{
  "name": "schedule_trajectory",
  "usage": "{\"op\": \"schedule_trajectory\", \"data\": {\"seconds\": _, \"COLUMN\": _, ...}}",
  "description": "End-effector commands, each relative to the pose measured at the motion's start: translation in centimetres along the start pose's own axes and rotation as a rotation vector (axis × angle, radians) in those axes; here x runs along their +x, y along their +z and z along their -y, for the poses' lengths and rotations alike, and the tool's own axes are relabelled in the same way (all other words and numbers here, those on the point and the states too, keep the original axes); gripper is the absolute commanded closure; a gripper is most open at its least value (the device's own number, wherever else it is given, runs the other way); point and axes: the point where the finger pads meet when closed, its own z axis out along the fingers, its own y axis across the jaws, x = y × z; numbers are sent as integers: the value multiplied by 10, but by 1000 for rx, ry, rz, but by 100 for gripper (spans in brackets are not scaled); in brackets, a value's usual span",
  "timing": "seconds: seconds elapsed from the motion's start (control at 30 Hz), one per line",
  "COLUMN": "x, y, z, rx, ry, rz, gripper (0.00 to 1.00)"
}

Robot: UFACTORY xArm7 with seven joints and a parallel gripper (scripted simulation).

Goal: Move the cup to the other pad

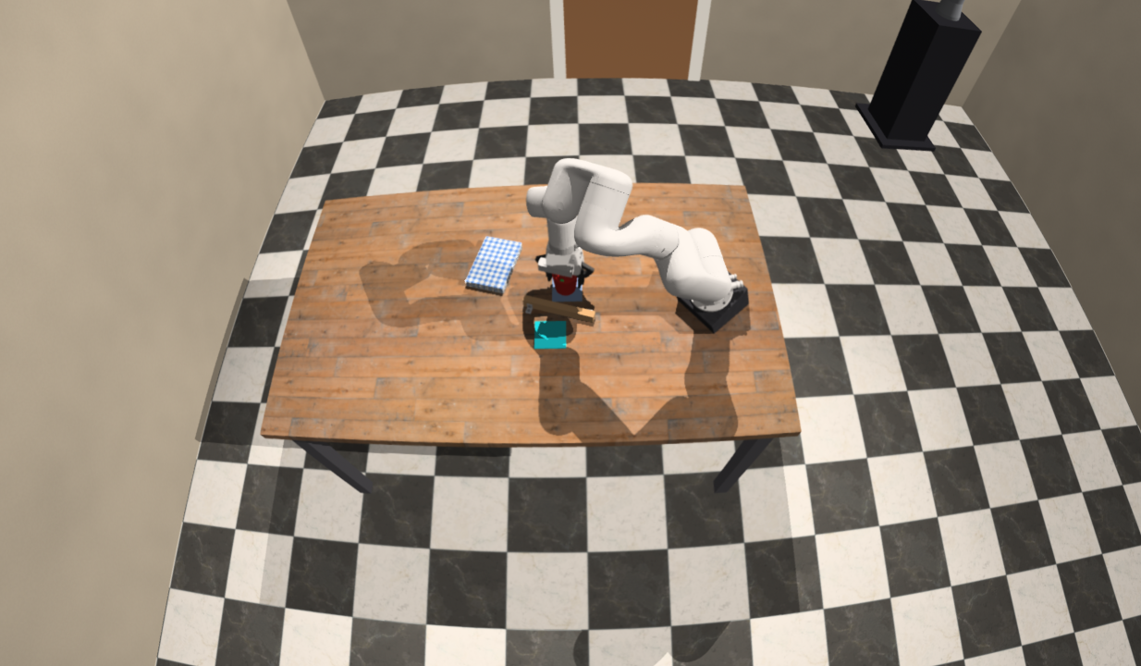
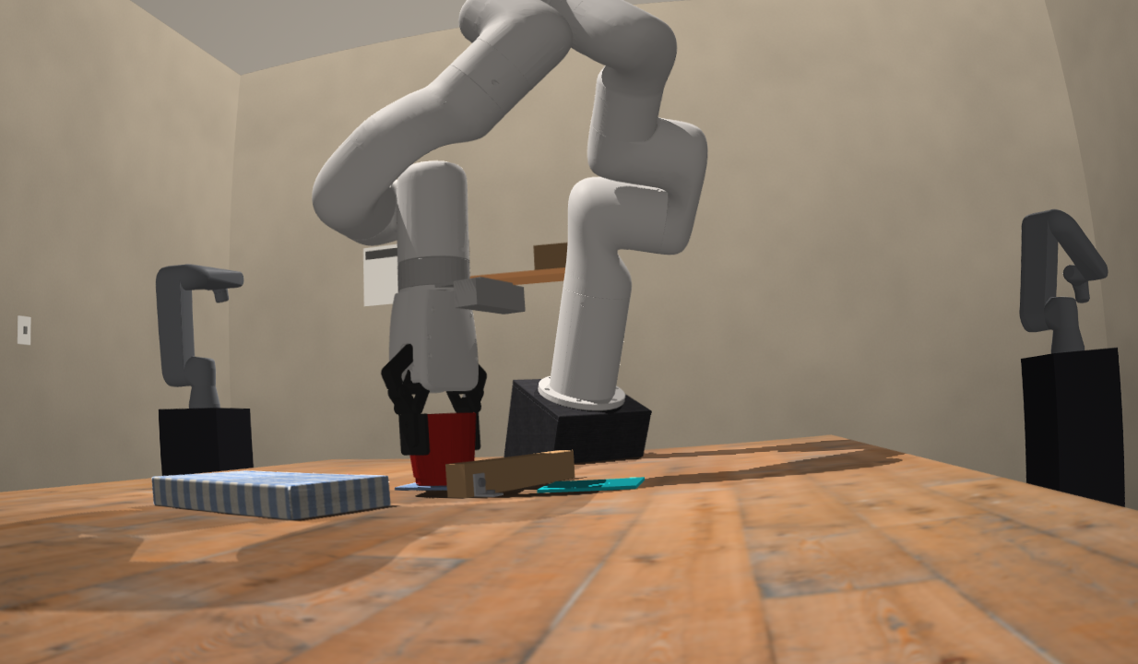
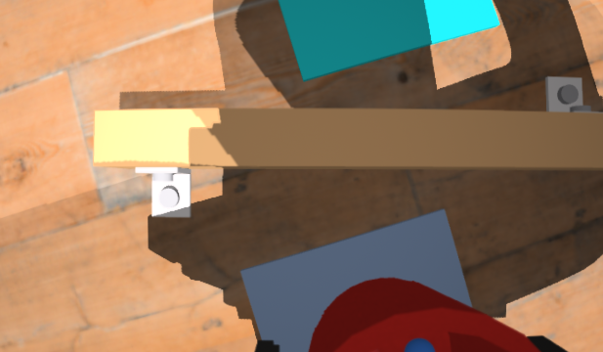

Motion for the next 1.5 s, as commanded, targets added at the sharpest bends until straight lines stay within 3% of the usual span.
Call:
{"op": "schedule_trajectory", "data": {"seconds": 0.0, "x": -1, "y": -1, "z": -1, "rx": -3, "ry": 1, "rz": 0, "gripper": 3}}
{"op": "schedule_trajectory", "data": {"seconds": 1.47, "x": -1, "y": -1, "z": -1, "rx": -3, "ry": 1, "rz": 0, "gripper": 12}}
